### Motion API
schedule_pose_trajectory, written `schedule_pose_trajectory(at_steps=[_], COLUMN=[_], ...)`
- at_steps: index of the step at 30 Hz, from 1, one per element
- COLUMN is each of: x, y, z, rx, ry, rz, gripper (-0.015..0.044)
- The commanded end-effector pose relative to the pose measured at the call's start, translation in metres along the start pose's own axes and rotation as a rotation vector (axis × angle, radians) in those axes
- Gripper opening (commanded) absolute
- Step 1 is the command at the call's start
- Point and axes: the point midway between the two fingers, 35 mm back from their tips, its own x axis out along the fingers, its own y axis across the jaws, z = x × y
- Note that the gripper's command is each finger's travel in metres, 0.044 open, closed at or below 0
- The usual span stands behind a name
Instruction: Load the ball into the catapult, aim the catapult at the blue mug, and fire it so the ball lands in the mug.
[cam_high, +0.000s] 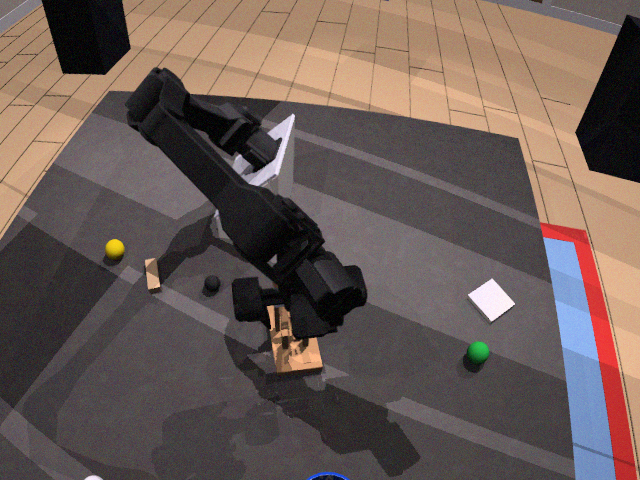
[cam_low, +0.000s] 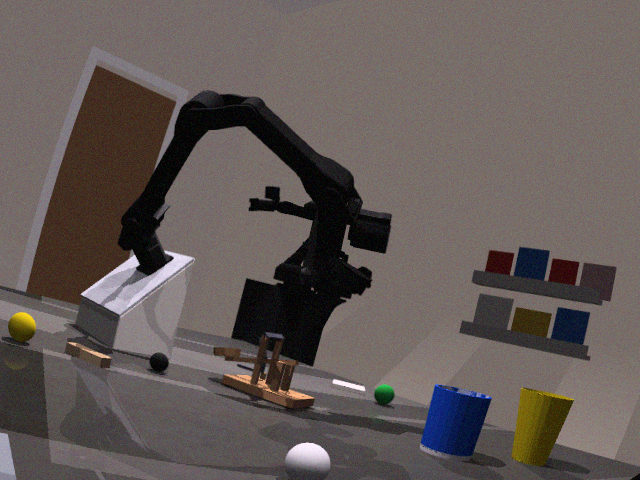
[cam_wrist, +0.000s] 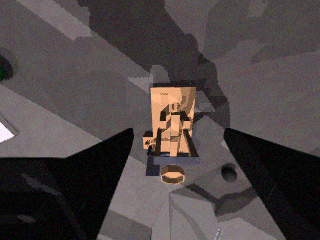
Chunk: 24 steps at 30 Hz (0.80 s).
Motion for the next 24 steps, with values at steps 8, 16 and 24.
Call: schedule_pose_trajectory(at_steps=[8,16,24], x=[-0.061,-0.003,0.028], y=[0.001,-0.067,-0.112], z=[0.001,-0.039,-0.095], rx=[-0.001,0.095,0.259], ry=[0.000,0.014,0.012], rz=[0.002,0.017,0.017], gripper=[0.0440,0.0300,0.0300])
